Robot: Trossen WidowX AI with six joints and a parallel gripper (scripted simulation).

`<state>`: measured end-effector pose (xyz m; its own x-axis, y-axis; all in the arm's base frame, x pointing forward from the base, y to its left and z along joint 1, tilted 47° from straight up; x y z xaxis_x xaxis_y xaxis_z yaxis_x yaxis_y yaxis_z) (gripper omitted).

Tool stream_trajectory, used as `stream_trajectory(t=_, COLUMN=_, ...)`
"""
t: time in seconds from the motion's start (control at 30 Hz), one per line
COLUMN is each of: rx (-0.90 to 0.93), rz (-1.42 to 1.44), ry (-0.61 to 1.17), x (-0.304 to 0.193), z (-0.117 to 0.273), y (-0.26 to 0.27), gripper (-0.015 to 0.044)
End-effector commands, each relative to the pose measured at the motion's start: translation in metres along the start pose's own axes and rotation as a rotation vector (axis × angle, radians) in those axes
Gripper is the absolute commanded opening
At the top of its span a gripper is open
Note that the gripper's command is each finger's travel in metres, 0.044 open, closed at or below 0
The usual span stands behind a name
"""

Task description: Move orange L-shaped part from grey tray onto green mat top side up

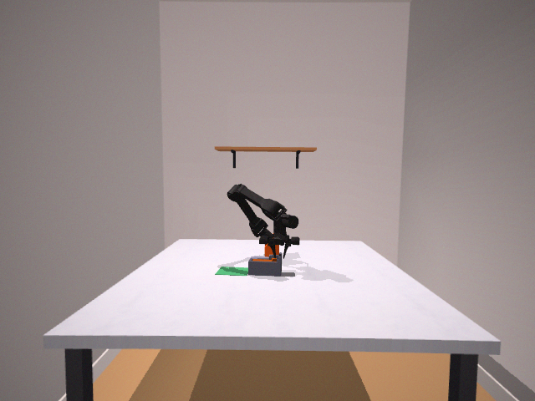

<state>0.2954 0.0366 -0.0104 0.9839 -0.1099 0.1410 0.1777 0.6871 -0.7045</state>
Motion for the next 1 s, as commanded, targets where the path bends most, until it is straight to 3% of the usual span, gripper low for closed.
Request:
stream_trajectory(t=0.0, rx=-0.006, rz=0.006, ry=0.0, x=-0.001, z=-0.007, y=-0.001, gripper=0.018)
stream_trajectory(t=0.97, rx=-0.007, rz=0.006, ry=0.0, x=-0.001, z=-0.037, y=-0.002, gripper=0.018)
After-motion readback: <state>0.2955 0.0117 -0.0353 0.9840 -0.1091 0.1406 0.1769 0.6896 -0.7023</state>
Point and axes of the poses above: the point midway between the two fingers, 35 mm back from their tips, its own z axis back along the fingers, its own y axis across the jaws, x = y × z, the point moved 1 cm from there along z, back along the fingers, and after that the axes turned 2 degrees about -z, right-handed, at the moved point
